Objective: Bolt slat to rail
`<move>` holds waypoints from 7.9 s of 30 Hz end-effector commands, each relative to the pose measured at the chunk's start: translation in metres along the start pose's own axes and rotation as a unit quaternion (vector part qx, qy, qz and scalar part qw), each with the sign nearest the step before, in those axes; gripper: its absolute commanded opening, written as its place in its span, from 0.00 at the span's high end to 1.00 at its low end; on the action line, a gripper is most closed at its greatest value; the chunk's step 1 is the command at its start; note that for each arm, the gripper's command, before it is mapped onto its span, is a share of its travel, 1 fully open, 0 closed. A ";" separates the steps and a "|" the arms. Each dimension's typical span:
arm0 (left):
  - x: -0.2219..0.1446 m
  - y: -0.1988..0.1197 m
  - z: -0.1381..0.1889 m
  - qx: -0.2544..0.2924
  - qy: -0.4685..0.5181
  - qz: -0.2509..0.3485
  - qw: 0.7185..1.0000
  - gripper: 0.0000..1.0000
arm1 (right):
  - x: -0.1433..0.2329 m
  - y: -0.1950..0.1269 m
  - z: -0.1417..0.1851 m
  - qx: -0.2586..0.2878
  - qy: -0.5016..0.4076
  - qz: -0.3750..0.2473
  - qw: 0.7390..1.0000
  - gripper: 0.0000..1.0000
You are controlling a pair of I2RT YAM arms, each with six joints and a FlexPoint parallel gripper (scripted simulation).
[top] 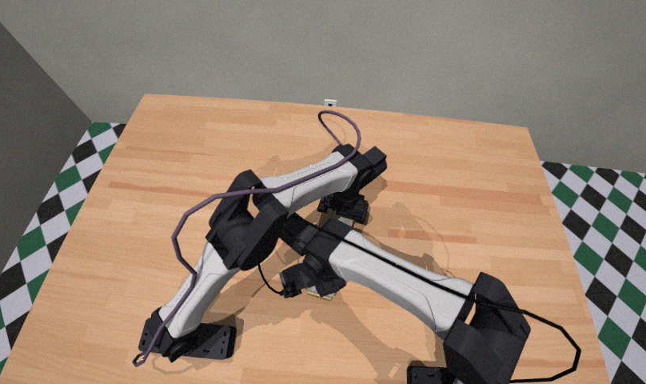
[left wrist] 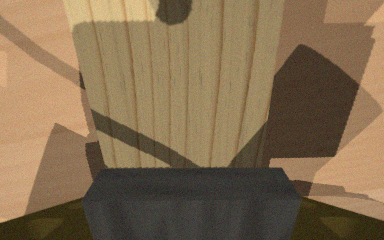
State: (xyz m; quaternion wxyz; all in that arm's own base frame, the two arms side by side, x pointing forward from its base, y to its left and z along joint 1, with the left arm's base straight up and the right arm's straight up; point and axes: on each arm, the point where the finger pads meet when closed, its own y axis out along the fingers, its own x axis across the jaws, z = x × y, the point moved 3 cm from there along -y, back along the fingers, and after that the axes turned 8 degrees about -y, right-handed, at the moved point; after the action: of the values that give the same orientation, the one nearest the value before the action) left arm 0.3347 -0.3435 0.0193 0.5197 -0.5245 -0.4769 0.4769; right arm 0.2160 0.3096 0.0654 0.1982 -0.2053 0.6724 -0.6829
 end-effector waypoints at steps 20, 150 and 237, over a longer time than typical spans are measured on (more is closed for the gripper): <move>-0.001 -0.007 -0.003 -0.008 0.002 0.006 1.000 0.33 | -0.005 -0.020 -0.002 -0.014 -0.092 0.022 0.995 0.64; -0.001 -0.007 -0.003 -0.008 0.002 0.006 1.000 0.33 | -0.001 -0.002 0.000 -0.009 0.446 0.005 0.895 0.86; -0.001 -0.007 -0.003 -0.008 0.002 0.006 1.000 0.33 | -0.003 -0.002 -0.001 -0.013 0.996 -0.007 0.086 0.86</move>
State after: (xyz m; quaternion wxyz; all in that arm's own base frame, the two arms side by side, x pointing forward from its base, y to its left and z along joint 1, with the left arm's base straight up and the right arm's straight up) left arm 0.3346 -0.3436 0.0193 0.5195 -0.5244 -0.4767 0.4773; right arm 0.2170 0.3118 0.0635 -0.6569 0.6572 0.2605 -0.2623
